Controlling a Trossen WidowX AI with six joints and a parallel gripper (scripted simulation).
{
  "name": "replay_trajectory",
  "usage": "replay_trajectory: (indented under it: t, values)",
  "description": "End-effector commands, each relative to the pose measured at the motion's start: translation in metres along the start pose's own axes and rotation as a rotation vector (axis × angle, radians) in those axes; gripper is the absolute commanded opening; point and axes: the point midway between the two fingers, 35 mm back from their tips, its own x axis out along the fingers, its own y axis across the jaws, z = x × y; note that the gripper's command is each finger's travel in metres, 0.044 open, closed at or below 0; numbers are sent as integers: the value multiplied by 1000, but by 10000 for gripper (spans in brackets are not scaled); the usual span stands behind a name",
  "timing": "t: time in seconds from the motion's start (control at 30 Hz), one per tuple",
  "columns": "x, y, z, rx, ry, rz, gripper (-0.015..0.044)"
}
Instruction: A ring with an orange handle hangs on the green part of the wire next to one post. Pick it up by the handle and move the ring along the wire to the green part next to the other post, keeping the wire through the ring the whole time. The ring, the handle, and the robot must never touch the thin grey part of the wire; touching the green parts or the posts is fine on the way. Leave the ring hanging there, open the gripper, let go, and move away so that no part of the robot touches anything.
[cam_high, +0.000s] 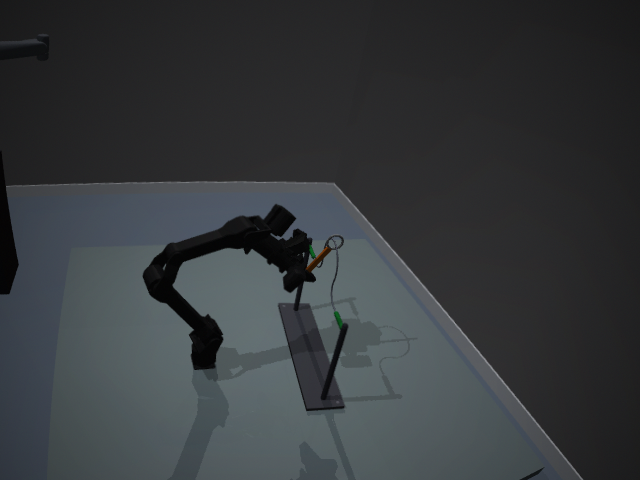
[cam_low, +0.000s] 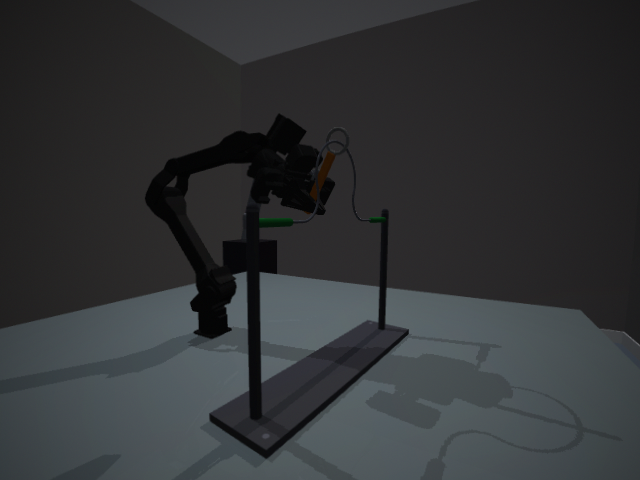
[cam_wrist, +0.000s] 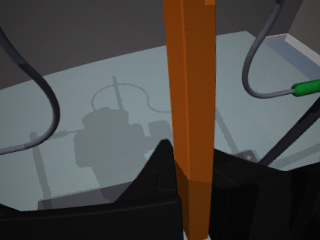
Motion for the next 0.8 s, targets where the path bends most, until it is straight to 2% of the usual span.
replay_trajectory:
  t: [0.0,0.77]
  values:
    - [1,-3,-1,-56,-4,-38,-150]
    - [1,-19,2,-363,-47,-240,-150]
